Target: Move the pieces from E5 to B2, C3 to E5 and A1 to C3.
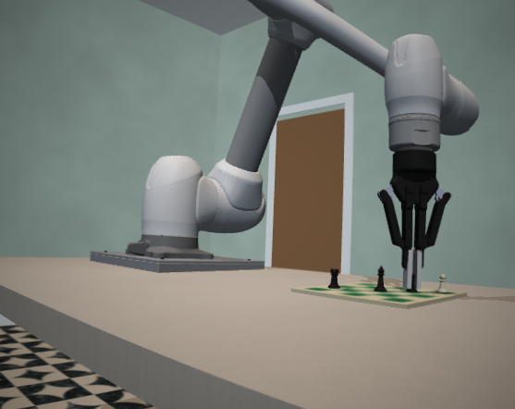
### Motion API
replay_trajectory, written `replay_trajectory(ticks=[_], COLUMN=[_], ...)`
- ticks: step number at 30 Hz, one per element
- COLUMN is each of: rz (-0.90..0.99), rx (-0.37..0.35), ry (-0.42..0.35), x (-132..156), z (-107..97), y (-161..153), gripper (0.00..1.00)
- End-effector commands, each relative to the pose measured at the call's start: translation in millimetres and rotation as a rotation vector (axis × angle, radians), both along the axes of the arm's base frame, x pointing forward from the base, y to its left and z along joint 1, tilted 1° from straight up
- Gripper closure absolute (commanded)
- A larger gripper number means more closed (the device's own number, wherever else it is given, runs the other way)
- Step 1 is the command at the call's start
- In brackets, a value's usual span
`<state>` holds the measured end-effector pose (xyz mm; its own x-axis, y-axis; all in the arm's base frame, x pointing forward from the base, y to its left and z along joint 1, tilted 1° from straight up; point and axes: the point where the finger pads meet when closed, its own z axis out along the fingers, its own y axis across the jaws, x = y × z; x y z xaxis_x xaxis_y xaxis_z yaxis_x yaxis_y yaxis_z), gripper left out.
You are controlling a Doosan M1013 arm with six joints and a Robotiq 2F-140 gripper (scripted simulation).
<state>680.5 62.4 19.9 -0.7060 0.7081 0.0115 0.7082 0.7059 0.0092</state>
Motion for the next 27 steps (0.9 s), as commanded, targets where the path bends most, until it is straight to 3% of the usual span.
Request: replay_trajectory(ticks=[1, 5, 15, 27], rz=[0.0, 0.0, 0.0, 0.0], rx=[0.0, 0.0, 0.0, 0.0], ry=[0.0, 0.0, 0.0, 0.0], x=[0.0, 0.0, 0.0, 0.0], z=[0.1, 0.1, 0.1, 0.4], y=[0.0, 0.0, 0.0, 0.0], gripper=[0.96, 0.96, 0.8, 0.8])
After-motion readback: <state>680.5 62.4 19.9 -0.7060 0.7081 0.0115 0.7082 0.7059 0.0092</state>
